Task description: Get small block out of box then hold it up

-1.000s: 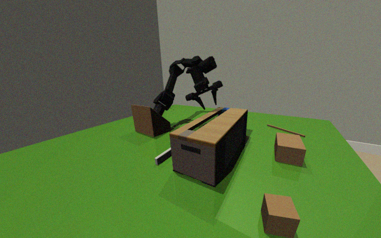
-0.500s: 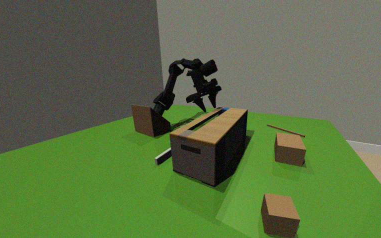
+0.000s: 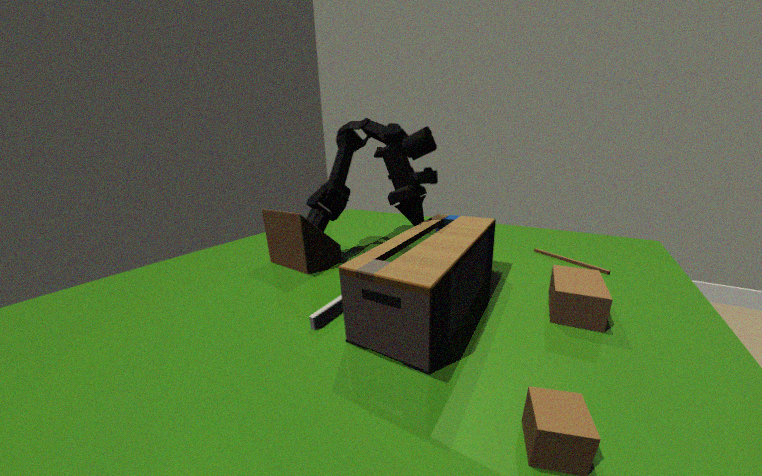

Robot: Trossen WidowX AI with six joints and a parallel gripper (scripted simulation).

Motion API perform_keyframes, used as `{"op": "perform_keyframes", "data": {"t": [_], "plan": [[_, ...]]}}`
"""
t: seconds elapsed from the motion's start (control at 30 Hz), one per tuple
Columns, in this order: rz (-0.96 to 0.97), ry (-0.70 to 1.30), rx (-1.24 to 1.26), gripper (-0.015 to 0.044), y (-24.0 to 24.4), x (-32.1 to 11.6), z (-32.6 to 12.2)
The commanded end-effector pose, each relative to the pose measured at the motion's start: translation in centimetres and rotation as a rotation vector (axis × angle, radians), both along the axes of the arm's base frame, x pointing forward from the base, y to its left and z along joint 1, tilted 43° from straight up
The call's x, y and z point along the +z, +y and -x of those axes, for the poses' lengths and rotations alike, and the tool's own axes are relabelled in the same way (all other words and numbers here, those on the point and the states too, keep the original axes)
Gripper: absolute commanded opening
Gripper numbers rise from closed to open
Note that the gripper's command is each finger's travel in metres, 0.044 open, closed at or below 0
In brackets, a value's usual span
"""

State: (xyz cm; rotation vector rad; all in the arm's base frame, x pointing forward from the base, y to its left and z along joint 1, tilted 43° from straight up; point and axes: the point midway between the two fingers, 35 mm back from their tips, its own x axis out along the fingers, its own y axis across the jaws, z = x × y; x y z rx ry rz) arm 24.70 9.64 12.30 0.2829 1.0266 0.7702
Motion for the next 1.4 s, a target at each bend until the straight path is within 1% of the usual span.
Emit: {"op": "perform_keyframes", "data": {"t": [0.0,1.23,1.27,1.37], "plan": [[0.276,-0.609,0.630,0.0285,1.42,-2.06,1.04],[0.843,-1.933,1.820,0.0285,2.13,-2.86,0.36],[0.859,-1.965,1.850,0.0285,2.14,-2.87,0.35],[0.863,-1.975,1.858,0.0285,2.15,-2.87,0.34]]}}
